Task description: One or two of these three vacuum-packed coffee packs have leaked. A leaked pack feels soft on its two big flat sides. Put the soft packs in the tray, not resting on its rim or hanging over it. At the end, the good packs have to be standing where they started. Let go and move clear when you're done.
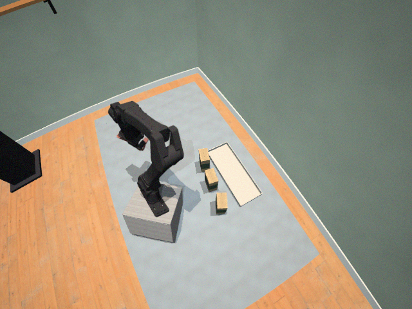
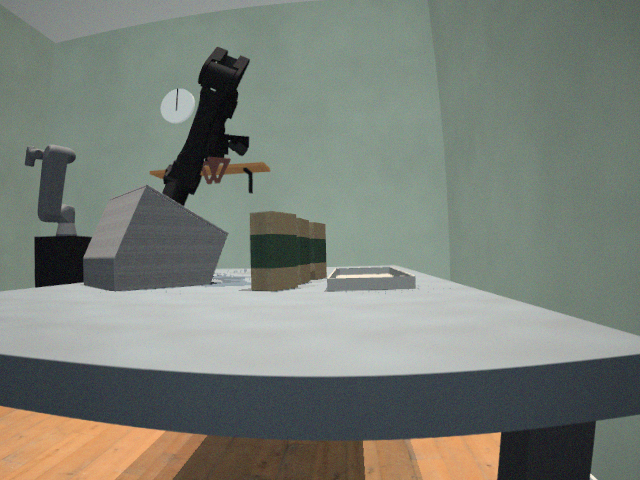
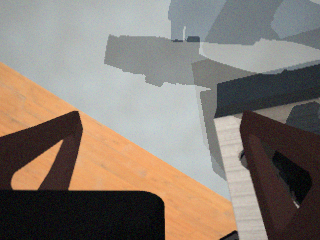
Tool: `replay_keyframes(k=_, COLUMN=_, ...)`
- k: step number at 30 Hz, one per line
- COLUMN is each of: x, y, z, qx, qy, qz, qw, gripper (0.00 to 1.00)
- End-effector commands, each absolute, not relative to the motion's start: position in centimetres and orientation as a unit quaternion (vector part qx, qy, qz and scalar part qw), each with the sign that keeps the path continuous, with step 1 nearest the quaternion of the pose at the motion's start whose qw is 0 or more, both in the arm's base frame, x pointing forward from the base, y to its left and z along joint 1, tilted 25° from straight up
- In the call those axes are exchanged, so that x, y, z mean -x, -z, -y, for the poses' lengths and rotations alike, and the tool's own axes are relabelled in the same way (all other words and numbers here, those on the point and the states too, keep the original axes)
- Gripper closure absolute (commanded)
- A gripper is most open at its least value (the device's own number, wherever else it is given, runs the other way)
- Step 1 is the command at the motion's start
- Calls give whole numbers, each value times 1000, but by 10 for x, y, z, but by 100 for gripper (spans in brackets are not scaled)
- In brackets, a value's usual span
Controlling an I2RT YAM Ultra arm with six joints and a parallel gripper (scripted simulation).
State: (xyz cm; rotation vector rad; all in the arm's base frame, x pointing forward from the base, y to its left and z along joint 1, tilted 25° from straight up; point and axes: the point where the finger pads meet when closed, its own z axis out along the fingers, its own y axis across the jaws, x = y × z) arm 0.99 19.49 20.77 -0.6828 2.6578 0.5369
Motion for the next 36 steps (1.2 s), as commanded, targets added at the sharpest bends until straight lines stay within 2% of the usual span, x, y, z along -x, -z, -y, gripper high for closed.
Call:
replay_keyframes(k=1, x=-14, y=-212, z=-205, qx=251, qy=-186, qz=-934, qw=175, gripper=0)
replay_keyframes(k=21, x=-79, y=-195, z=-213, qx=297, qy=-97, qz=-934, qw=174, gripper=0)
replay_keyframes(k=36, x=-163, y=-171, z=-193, qx=344, qy=-38, qz=-928, qw=135, gripper=0)
